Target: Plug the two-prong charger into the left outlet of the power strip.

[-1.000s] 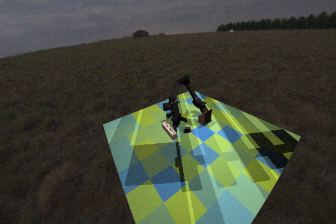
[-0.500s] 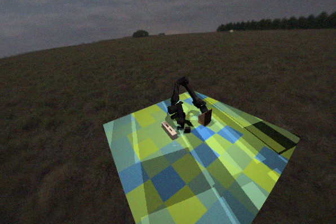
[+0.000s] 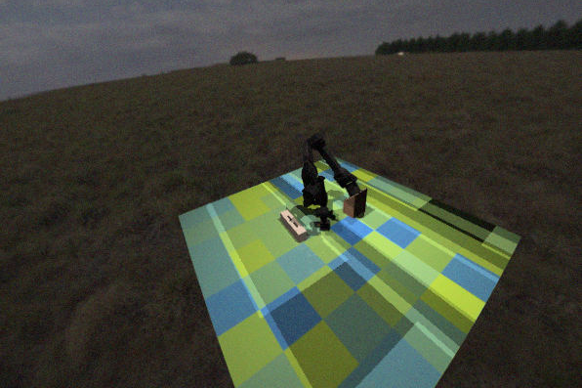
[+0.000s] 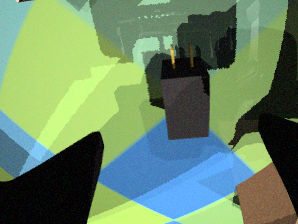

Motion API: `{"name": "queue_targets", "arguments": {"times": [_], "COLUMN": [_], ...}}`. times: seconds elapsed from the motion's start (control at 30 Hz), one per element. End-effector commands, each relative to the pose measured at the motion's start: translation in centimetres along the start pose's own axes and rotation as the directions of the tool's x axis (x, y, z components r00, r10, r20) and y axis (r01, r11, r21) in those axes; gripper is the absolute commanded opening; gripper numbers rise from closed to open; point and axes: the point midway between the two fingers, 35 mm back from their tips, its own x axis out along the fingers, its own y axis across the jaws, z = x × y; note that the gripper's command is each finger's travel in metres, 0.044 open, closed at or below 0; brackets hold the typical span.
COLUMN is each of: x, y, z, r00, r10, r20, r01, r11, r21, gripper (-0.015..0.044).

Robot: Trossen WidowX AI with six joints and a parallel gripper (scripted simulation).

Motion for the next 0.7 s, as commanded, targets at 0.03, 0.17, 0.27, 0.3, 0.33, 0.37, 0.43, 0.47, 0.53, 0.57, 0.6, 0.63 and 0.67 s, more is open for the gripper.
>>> {"name": "queue_targets", "arguments": {"times": [0.03, 0.17, 0.27, 0.3, 0.33, 0.37, 0.43, 0.47, 0.53, 0.57, 0.6, 0.63, 0.67], "x": [-0.1, -0.1, 0.0, 0.0, 0.2, 0.3, 0.7, 0.9, 1.2, 1.3, 1.3, 1.4, 1.5], "y": [-0.1, -0.2, -0.2, -0.2, -0.2, -0.2, -0.2, -0.2, -0.3, -0.3, -0.3, -0.3, -0.3], "z": [-0.9, -1.1, -1.1, -1.1, -1.1, -1.1, -1.0, -1.0, -0.9, -0.9, -0.9, -0.9, -0.9], "r00": [0.997, 0.996, 0.996, 0.996, 0.996, 0.996, 0.996, 0.996, 0.996, 0.996, 0.996, 0.996, 0.996], "r10": [-0.058, -0.069, -0.069, -0.069, -0.069, -0.069, -0.069, -0.069, -0.07, -0.07, -0.07, -0.07, -0.069], "r20": [0.05, 0.062, 0.062, 0.062, 0.062, 0.062, 0.062, 0.062, 0.062, 0.062, 0.062, 0.062, 0.062], "r01": [0.058, 0.07, 0.07, 0.07, 0.07, 0.07, 0.07, 0.07, 0.07, 0.07, 0.07, 0.07, 0.07], "r11": [0.998, 0.998, 0.998, 0.998, 0.998, 0.998, 0.998, 0.998, 0.998, 0.998, 0.998, 0.998, 0.998], "r21": [-0.005, -0.006, -0.006, -0.006, -0.006, -0.006, -0.006, -0.006, -0.006, -0.006, -0.006, -0.006, -0.006], "gripper": [0.044, 0.044, 0.044, 0.044, 0.044, 0.044, 0.044, 0.044, 0.044, 0.044, 0.044, 0.044, 0.044]}}
